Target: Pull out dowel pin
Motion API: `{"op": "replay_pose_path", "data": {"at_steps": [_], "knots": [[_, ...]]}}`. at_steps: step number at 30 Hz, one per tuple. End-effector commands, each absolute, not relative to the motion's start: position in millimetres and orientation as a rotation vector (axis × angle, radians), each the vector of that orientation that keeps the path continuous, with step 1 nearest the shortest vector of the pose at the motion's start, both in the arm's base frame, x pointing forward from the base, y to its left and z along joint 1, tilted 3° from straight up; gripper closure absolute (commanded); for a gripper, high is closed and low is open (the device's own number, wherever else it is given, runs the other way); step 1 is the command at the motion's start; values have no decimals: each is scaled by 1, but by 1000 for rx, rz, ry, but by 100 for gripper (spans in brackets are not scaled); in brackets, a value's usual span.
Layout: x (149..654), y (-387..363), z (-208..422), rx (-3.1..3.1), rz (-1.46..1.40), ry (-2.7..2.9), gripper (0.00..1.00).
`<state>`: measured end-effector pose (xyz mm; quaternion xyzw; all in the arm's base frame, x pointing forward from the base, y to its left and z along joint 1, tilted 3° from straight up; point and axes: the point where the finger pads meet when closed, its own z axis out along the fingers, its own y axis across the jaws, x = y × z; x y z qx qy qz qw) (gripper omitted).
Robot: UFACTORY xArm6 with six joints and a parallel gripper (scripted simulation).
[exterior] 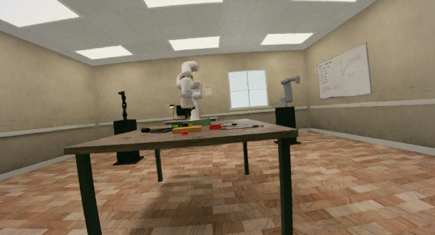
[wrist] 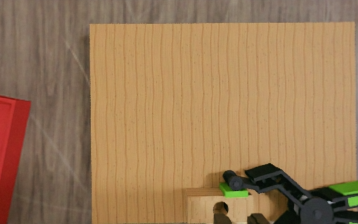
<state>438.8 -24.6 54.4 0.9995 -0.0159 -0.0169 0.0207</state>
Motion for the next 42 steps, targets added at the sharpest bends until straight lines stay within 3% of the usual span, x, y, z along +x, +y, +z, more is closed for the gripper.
{"op": "replay_pose_path", "data": {"at_steps": [1,12,26,42], "knots": [[441,-25,56,3099,-42,-49,100],[446,-13,56,3100,-42,-49,100],[472,172,48,3102,-41,-49,100],[472,179,47,3102,-42,-49,100]]}}
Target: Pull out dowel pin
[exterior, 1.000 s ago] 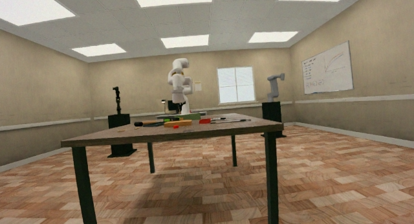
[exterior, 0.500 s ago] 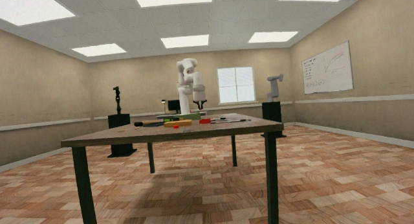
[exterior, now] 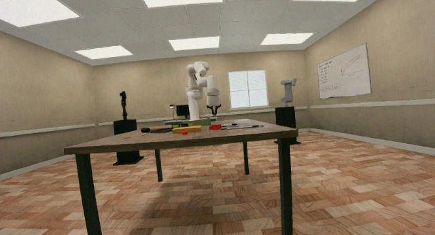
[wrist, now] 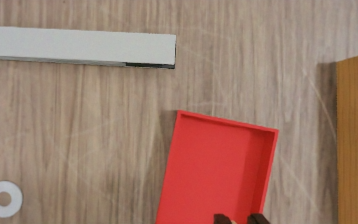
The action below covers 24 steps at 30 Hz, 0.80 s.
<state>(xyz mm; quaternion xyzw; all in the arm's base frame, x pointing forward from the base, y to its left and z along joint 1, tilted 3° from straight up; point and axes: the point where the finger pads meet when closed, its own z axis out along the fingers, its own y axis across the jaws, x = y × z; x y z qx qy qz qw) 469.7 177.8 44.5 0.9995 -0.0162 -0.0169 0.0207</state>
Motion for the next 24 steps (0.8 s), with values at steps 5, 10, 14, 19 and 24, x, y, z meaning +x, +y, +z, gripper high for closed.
{"op": "replay_pose_path", "data": {"at_steps": [5,10,14,19,24], "knots": [[472,179,46,3102,-42,-49,100],[472,179,44,3102,-42,-49,100],[472,179,43,3102,-42,-49,100],[472,179,40,3102,-42,-49,100],[472,179,37,3102,-42,-49,100]]}}
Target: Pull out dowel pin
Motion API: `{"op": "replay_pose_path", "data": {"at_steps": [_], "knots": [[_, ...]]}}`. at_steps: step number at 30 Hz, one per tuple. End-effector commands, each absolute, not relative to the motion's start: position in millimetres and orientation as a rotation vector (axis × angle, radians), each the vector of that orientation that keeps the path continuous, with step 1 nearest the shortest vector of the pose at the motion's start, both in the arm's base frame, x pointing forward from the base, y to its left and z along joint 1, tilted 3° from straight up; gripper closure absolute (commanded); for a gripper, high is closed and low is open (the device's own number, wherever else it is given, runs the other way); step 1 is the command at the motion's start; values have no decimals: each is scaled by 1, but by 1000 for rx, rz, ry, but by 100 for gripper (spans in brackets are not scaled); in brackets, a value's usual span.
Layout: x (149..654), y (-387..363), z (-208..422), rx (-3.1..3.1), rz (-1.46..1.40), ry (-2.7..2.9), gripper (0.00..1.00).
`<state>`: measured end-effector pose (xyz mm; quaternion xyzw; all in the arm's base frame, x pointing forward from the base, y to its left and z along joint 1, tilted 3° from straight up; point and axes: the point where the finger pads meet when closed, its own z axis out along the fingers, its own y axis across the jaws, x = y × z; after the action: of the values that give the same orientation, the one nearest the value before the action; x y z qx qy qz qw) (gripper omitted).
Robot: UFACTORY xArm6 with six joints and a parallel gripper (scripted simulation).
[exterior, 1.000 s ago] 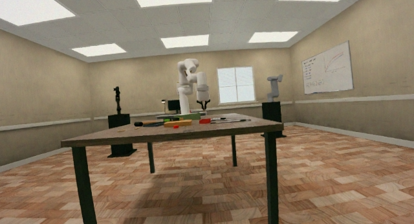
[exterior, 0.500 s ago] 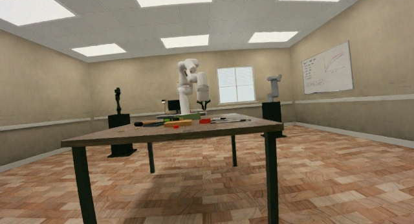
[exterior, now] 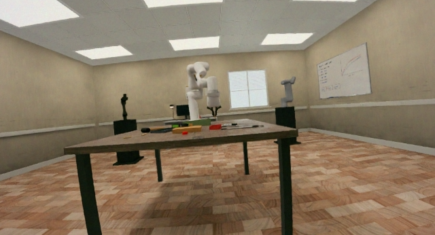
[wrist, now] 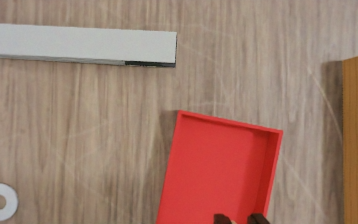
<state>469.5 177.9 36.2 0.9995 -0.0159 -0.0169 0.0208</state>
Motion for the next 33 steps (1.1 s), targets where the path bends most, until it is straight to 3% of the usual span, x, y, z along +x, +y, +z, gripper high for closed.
{"op": "replay_pose_path", "data": {"at_steps": [1,33], "knots": [[472,179,36,3102,-42,-49,100],[471,178,5,3102,-42,-49,100]]}}
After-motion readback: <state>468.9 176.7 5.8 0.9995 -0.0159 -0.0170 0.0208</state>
